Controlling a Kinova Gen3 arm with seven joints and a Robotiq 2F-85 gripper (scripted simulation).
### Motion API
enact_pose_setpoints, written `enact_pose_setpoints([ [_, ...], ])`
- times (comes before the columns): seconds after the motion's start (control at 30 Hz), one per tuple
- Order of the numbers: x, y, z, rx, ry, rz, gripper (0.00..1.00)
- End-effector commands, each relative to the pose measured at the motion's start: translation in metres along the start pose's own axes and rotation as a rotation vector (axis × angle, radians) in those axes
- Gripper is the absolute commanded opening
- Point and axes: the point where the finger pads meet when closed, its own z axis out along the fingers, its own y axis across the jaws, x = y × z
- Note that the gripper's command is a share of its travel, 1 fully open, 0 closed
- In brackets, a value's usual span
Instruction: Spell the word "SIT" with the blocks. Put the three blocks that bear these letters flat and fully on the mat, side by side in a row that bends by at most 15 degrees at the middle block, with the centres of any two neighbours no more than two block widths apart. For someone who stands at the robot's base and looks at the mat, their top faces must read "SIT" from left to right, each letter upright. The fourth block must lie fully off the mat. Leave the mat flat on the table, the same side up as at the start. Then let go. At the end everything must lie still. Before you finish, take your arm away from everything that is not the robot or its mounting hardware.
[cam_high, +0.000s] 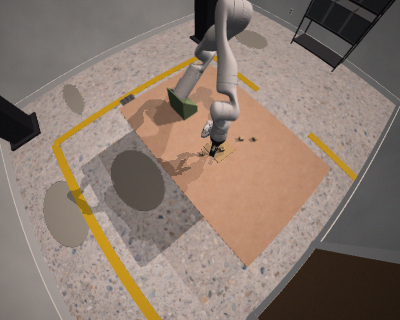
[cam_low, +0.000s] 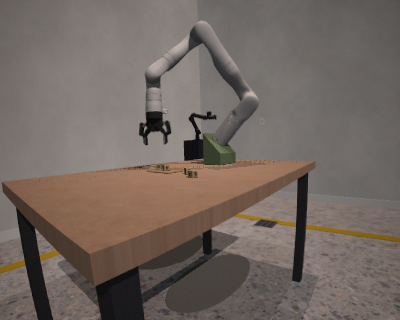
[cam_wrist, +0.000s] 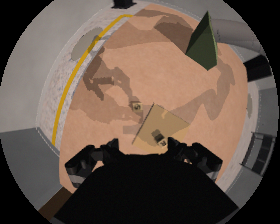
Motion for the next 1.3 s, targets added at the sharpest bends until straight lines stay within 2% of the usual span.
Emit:
enact_pose_setpoints([
  [0.0, -0.010, 0.013, -0.012, 0.008, -0.010, -0.115, 1.00],
  [0.23, -0.030, 0.050, -0.029, 0.014, -0.003, -0.492, 1.00],
  [0.43, -0.034, 0.059, -0.033, 0.017, 0.000, -0.588, 1.00],
  [1.27, -0.033, 0.060, -0.033, 0.015, 0.003, -0.625, 1.00],
])
